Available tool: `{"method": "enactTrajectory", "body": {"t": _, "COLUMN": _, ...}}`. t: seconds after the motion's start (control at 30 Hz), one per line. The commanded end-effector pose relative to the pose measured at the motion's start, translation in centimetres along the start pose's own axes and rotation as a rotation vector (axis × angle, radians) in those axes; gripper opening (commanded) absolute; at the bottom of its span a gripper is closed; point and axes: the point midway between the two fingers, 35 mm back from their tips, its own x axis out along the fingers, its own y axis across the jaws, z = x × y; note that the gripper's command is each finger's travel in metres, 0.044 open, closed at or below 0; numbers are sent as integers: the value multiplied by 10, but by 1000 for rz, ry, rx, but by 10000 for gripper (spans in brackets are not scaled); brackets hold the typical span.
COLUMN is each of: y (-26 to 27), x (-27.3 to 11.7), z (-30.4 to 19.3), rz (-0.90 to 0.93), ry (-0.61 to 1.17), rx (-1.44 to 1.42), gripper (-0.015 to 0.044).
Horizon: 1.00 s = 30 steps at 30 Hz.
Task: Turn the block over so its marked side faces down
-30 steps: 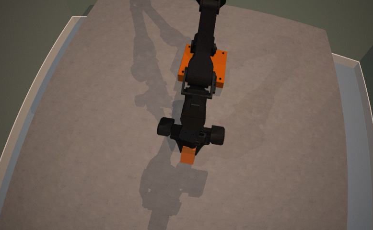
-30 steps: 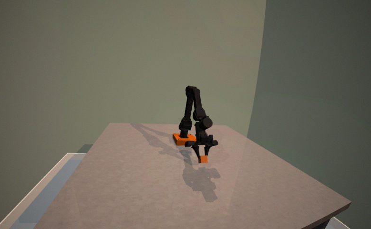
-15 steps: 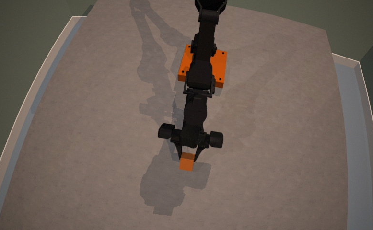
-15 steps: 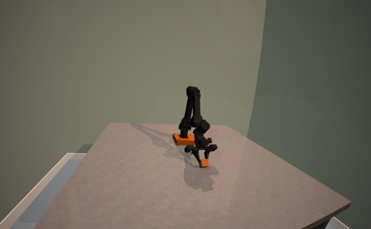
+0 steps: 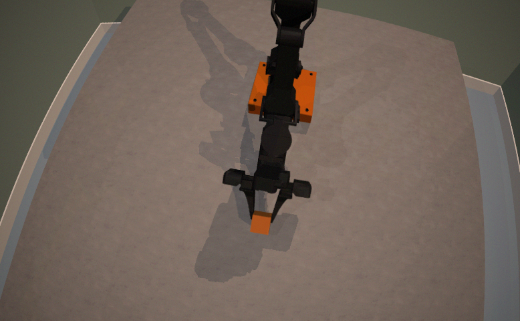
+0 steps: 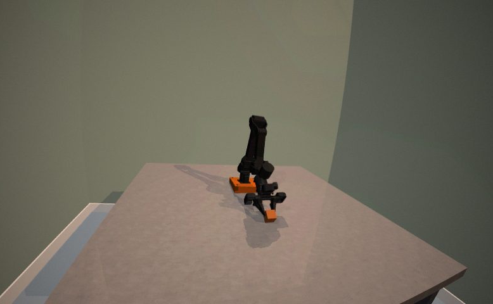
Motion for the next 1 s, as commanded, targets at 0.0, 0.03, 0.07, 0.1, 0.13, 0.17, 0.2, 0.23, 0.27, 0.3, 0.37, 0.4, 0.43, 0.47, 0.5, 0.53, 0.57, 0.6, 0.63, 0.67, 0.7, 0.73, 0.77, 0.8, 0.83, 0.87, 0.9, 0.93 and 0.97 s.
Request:
{"method": "enactTrajectory", "body": {"t": 0.0, "y": 0, "x": -5, "z": -3, "rz": -1, "ry": -41, "rx": 5, "gripper": 0}}
{"method": "enactTrajectory", "body": {"t": 0.03, "y": 0, "x": -5, "z": -3, "rz": -1, "ry": -43, "rx": 5, "gripper": 0}}
{"method": "enactTrajectory", "body": {"t": 0.07, "y": 0, "x": -6, "z": -2, "rz": -1, "ry": -46, "rx": 5, "gripper": 0}}
{"method": "enactTrajectory", "body": {"t": 0.1, "y": 0, "x": -6, "z": -2, "rz": -1, "ry": -52, "rx": 5, "gripper": 0}}
{"method": "enactTrajectory", "body": {"t": 0.13, "y": 0, "x": -7, "z": -1, "rz": -1, "ry": -63, "rx": 5, "gripper": 0}}
{"method": "enactTrajectory", "body": {"t": 0.17, "y": 0, "x": -7, "z": -1, "rz": -1, "ry": -70, "rx": 5, "gripper": 0}}
{"method": "enactTrajectory", "body": {"t": 0.2, "y": 0, "x": -7, "z": -1, "rz": -1, "ry": -72, "rx": 5, "gripper": 0}}
{"method": "enactTrajectory", "body": {"t": 0.23, "y": 0, "x": -7, "z": -1, "rz": -1, "ry": -72, "rx": 5, "gripper": 0}}
{"method": "enactTrajectory", "body": {"t": 0.27, "y": 0, "x": -7, "z": -1, "rz": -1, "ry": -72, "rx": 5, "gripper": 0}}
{"method": "enactTrajectory", "body": {"t": 0.3, "y": 0, "x": -7, "z": -1, "rz": -1, "ry": -72, "rx": 5, "gripper": 0}}
{"method": "enactTrajectory", "body": {"t": 0.37, "y": 0, "x": -7, "z": -1, "rz": -1, "ry": -72, "rx": 5, "gripper": 0}}
{"method": "enactTrajectory", "body": {"t": 0.4, "y": 0, "x": -7, "z": -1, "rz": -1, "ry": -72, "rx": 5, "gripper": 0}}
{"method": "enactTrajectory", "body": {"t": 0.43, "y": 0, "x": -7, "z": -1, "rz": -1, "ry": -72, "rx": 5, "gripper": 0}}
{"method": "enactTrajectory", "body": {"t": 0.47, "y": 0, "x": -7, "z": -1, "rz": -1, "ry": -72, "rx": 5, "gripper": 0}}
{"method": "enactTrajectory", "body": {"t": 0.5, "y": 0, "x": -7, "z": -1, "rz": -1, "ry": -72, "rx": 5, "gripper": 0}}
{"method": "enactTrajectory", "body": {"t": 0.53, "y": 0, "x": -7, "z": -1, "rz": -1, "ry": -72, "rx": 5, "gripper": 0}}
{"method": "enactTrajectory", "body": {"t": 0.57, "y": 0, "x": -7, "z": -1, "rz": -1, "ry": -72, "rx": 5, "gripper": 0}}
{"method": "enactTrajectory", "body": {"t": 0.6, "y": 0, "x": -7, "z": -1, "rz": -1, "ry": -72, "rx": 5, "gripper": 0}}
{"method": "enactTrajectory", "body": {"t": 0.63, "y": 0, "x": -7, "z": -1, "rz": -1, "ry": -72, "rx": 5, "gripper": 26}}
{"method": "enactTrajectory", "body": {"t": 0.67, "y": 0, "x": -7, "z": -1, "rz": -1, "ry": -72, "rx": 5, "gripper": 53}}
{"method": "enactTrajectory", "body": {"t": 0.7, "y": 0, "x": -7, "z": -1, "rz": -1, "ry": -72, "rx": 5, "gripper": 79}}
{"method": "enactTrajectory", "body": {"t": 0.73, "y": 0, "x": -7, "z": -1, "rz": -1, "ry": -72, "rx": 5, "gripper": 105}}
{"method": "enactTrajectory", "body": {"t": 0.77, "y": 0, "x": -7, "z": -1, "rz": -1, "ry": -72, "rx": 5, "gripper": 131}}
{"method": "enactTrajectory", "body": {"t": 0.8, "y": 0, "x": -7, "z": -1, "rz": -1, "ry": -72, "rx": 5, "gripper": 157}}
{"method": "enactTrajectory", "body": {"t": 0.83, "y": 0, "x": -7, "z": -1, "rz": -1, "ry": -72, "rx": 5, "gripper": 184}}
{"method": "enactTrajectory", "body": {"t": 0.87, "y": 0, "x": -7, "z": -1, "rz": -1, "ry": -72, "rx": 5, "gripper": 210}}
{"method": "enactTrajectory", "body": {"t": 0.9, "y": 0, "x": -7, "z": -1, "rz": -1, "ry": -72, "rx": 5, "gripper": 236}}
{"method": "enactTrajectory", "body": {"t": 0.93, "y": 0, "x": -7, "z": -1, "rz": -1, "ry": -72, "rx": 5, "gripper": 263}}
{"method": "enactTrajectory", "body": {"t": 0.97, "y": 0, "x": -7, "z": -1, "rz": -1, "ry": -72, "rx": 5, "gripper": 289}}
